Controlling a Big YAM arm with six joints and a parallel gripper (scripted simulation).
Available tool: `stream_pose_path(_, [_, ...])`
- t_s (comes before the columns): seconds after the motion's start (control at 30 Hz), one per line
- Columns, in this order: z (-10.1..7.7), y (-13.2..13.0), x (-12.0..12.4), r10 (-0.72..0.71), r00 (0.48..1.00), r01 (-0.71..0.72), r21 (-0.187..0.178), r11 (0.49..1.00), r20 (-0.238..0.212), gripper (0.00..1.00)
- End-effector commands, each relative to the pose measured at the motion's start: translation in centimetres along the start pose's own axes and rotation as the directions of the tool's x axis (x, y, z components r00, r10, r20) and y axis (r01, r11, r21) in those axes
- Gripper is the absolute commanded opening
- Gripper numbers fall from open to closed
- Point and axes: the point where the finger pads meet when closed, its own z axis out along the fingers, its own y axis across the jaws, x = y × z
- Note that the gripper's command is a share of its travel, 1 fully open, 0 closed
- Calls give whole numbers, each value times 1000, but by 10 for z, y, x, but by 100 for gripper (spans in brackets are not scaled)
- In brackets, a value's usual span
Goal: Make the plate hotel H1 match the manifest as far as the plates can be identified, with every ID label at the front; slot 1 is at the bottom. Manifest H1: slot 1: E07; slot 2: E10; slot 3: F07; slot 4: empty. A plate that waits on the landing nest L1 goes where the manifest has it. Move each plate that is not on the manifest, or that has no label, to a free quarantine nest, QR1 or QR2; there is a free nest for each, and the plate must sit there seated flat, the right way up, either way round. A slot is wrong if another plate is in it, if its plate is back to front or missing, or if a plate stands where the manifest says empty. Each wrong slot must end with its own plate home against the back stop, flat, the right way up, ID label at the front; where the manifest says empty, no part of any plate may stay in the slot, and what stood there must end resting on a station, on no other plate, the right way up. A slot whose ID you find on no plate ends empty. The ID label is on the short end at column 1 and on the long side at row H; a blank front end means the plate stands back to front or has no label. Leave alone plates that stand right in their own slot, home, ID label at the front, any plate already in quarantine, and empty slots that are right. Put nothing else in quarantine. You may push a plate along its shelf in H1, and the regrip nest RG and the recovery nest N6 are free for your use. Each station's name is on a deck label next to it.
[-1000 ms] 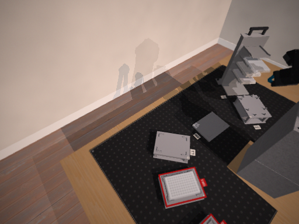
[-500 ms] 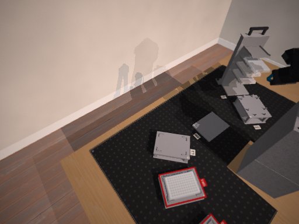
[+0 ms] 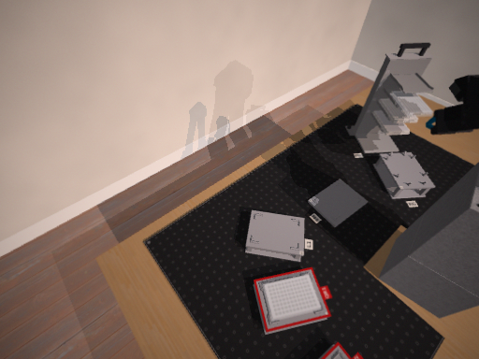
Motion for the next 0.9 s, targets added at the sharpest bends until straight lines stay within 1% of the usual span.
stream_pose_path(0.0, [3,2,-16,-5,1000,5,-1,1000,28,0])
stream_pose_path(0.2, [6,2,-18,-6,999,6,0,1000,31,0])
stream_pose_path(0.27, [6,2,-17,-4,1000,4,-2,1000,23,0])
stream_pose_path(0.47, [9,1,-24,-6,999,6,0,1000,32,0])
stream_pose_path(0.57, [11,2,-23,-4,1000,4,-1,1000,27,0])
stream_pose_path(0.77, [12,1,-28,-7,999,7,2,1000,38,0])
stream_pose_path(0.8, [13,2,-27,-5,1000,5,0,1000,30,0])
stream_pose_path(0.87, [14,2,-28,-5,1000,5,0,1000,30,0])
